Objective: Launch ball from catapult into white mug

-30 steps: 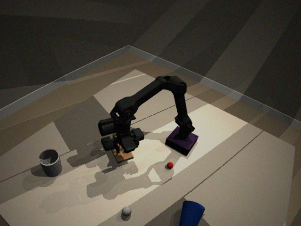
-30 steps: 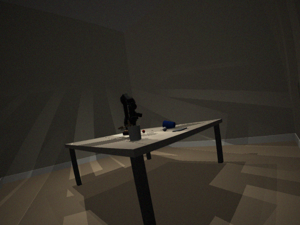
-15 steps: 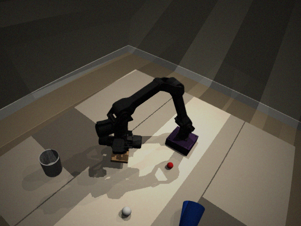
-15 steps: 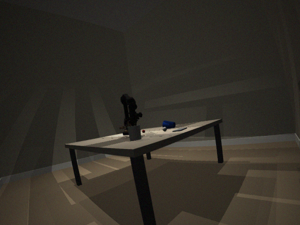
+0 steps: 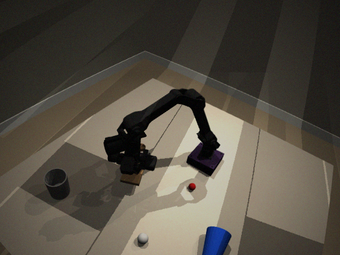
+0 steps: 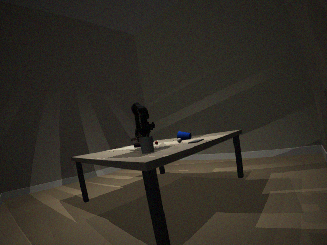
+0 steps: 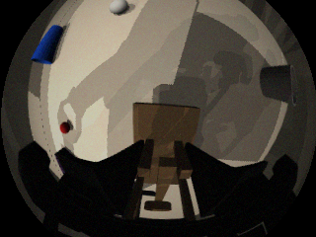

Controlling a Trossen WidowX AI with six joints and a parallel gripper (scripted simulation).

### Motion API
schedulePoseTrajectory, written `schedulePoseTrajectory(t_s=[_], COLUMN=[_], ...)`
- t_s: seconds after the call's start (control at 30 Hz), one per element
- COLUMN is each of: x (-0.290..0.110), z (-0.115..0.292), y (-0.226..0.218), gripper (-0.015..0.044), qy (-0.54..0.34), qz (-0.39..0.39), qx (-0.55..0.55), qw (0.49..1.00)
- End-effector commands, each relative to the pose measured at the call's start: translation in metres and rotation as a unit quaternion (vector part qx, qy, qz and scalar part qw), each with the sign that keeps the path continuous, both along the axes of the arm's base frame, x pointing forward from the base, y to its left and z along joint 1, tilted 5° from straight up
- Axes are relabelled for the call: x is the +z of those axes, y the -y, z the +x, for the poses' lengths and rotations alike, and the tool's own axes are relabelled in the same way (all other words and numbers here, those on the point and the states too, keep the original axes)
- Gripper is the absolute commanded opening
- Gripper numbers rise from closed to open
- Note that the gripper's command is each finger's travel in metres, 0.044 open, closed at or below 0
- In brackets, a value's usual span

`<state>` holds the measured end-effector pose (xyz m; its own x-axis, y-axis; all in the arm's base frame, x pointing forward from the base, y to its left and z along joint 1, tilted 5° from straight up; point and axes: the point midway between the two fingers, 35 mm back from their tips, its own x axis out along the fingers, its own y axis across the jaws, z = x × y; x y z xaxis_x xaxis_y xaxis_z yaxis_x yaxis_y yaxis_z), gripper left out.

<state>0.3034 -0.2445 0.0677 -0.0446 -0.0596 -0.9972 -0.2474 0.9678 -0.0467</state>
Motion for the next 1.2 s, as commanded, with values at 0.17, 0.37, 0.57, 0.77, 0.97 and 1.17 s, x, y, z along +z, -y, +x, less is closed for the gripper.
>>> schedulePoseTrajectory(t_s=[0.17,0.37,0.57,0.77,0.97,1.17], x=[-0.012,-0.022,-0.032,-0.041,-0.039,-0.039], z=[0.001,0.001,0.000,-0.001,0.001,0.001], y=[0.003,0.004,0.005,0.006,0.005,0.005], gripper=[0.0000,0.0000,0.0000,0.0000,0.0000,0.0131], qy=[0.002,0.002,0.002,0.002,0.003,0.003], qz=[-0.004,-0.004,-0.004,-0.004,-0.002,-0.002], qx=[-0.003,-0.003,-0.003,-0.003,-0.005,-0.005], qw=[1.000,1.000,1.000,1.000,1.000,1.000])
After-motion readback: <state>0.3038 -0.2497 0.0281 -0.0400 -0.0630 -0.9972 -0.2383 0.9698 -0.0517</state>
